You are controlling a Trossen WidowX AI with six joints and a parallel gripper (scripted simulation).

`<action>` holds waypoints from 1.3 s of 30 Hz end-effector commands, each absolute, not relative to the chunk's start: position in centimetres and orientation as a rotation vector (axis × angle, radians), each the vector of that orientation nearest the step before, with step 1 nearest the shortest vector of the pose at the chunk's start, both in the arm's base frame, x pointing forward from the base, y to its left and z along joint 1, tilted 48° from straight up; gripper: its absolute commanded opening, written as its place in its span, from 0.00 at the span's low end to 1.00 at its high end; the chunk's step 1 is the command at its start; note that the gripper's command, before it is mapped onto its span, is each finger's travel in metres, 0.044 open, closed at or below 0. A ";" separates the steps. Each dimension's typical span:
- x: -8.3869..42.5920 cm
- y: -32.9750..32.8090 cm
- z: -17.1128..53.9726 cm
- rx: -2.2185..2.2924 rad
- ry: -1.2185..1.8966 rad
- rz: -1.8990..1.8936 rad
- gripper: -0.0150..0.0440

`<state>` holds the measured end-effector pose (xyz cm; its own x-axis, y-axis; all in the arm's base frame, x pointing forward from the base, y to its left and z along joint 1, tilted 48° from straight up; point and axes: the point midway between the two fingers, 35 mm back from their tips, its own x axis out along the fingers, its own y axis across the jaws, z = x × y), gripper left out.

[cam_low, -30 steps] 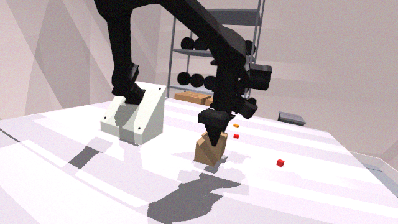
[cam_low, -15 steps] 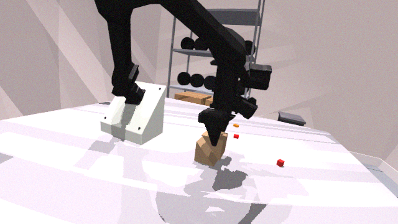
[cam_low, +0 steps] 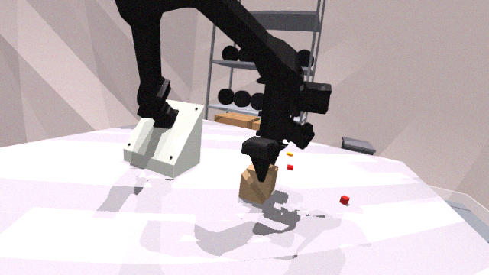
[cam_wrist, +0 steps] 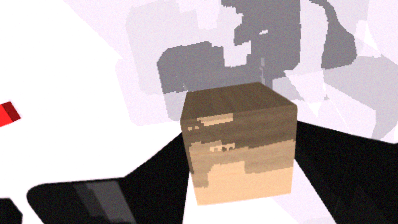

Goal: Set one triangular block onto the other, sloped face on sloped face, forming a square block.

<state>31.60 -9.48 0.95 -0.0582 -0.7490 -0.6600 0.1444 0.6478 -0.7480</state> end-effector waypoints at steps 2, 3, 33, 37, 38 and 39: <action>31.5 -9.7 0.8 -0.545 1.454 -0.790 0.25; 31.4 -9.7 0.7 -0.545 1.454 -0.790 0.25; 30.9 -10.5 0.1 -0.548 1.454 -0.792 0.25; 30.9 -10.5 0.1 -0.549 1.454 -0.792 0.25; 30.9 -10.5 0.1 -0.549 1.454 -0.792 0.25; 30.9 -10.5 0.1 -0.550 1.455 -0.793 0.25</action>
<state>30.85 -10.46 0.01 -0.0604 -0.7517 -0.6568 0.1402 0.6450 -0.7512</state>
